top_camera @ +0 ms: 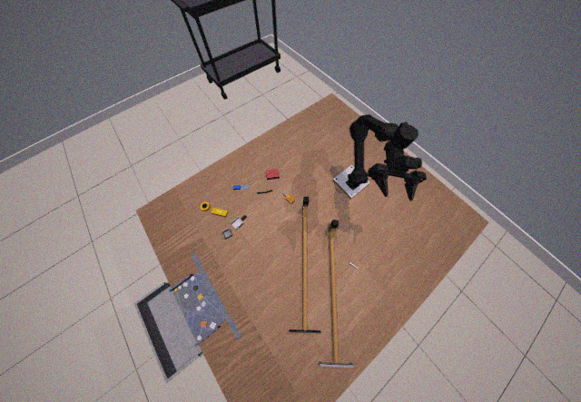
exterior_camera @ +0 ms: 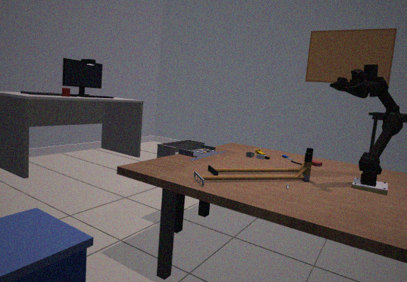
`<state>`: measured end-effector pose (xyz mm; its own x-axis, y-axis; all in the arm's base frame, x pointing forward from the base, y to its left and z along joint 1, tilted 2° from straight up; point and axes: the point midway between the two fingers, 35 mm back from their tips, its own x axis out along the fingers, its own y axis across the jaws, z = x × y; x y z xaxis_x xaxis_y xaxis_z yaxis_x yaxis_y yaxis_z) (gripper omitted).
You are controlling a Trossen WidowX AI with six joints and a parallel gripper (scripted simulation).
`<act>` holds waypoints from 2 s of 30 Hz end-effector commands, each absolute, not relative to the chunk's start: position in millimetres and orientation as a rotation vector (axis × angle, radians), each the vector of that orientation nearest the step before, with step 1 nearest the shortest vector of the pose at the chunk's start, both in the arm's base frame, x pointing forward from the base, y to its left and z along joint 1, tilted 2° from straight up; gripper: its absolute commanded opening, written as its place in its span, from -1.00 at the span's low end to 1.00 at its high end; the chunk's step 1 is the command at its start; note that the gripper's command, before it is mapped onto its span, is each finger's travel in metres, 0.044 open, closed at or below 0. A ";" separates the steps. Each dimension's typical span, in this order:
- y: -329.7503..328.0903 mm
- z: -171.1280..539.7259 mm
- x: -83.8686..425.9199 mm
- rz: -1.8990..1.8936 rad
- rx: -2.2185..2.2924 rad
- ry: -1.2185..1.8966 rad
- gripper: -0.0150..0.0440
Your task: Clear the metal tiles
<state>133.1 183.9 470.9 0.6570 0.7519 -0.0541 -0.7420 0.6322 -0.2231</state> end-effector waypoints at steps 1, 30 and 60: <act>192.8 484.9 128.3 0.873 -0.264 -0.106 1.00; 231.9 562.1 78.4 0.954 -0.357 -0.450 1.00; 246.8 625.9 13.5 0.976 -0.361 -0.695 1.00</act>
<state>21.5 244.8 618.8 0.3813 0.8518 0.3592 -0.6395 0.5236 -0.5629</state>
